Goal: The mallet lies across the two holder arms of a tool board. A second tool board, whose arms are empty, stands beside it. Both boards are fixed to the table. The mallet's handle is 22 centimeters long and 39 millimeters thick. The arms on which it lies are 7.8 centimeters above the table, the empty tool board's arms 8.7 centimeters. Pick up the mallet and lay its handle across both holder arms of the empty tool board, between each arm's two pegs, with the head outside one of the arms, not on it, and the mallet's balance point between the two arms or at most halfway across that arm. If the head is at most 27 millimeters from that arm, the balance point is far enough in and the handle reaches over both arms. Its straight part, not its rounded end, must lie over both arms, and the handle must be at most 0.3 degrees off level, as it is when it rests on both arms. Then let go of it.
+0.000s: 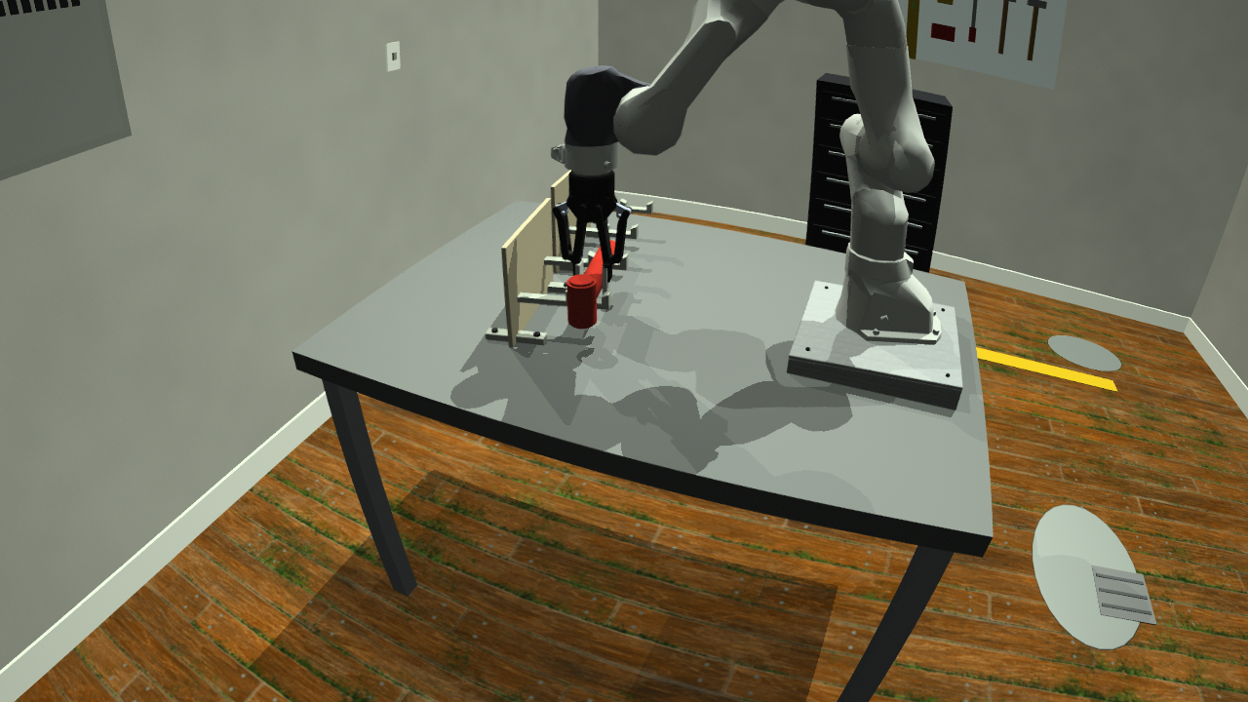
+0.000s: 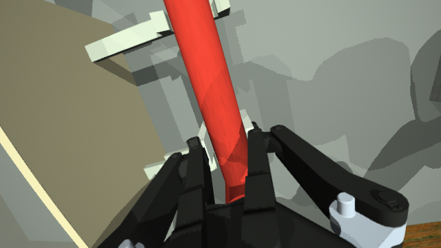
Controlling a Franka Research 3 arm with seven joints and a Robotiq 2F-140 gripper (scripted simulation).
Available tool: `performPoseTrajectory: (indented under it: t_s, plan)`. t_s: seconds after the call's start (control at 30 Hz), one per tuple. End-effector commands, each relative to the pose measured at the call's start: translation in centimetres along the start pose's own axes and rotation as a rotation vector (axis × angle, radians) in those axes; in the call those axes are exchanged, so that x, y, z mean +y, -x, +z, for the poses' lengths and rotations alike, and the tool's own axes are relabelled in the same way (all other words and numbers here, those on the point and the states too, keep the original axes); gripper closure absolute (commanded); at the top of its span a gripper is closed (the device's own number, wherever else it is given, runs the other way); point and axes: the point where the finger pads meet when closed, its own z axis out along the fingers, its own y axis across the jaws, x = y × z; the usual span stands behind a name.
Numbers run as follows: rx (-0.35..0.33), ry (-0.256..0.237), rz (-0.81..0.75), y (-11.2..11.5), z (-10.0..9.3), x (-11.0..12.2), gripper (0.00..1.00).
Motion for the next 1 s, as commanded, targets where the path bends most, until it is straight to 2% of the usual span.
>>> performPoseTrajectory:
  t_s: [0.0,0.5,0.57,0.63,0.77,0.97]
  plan:
    - [-0.002,0.001,0.0,-0.1,0.1,0.0,1.0]
    - [-0.002,0.001,0.0,-0.1,-0.3,0.0,1.0]
    - [-0.002,0.001,0.001,-0.2,-2.1,0.1,1.0]
    - [-0.001,0.0,0.001,-0.2,-5.1,0.2,1.0]
    - [-0.002,0.001,0.0,-0.2,-9.3,0.0,1.0]
    - [-0.002,0.001,0.0,-0.5,-9.9,-0.1,1.0]
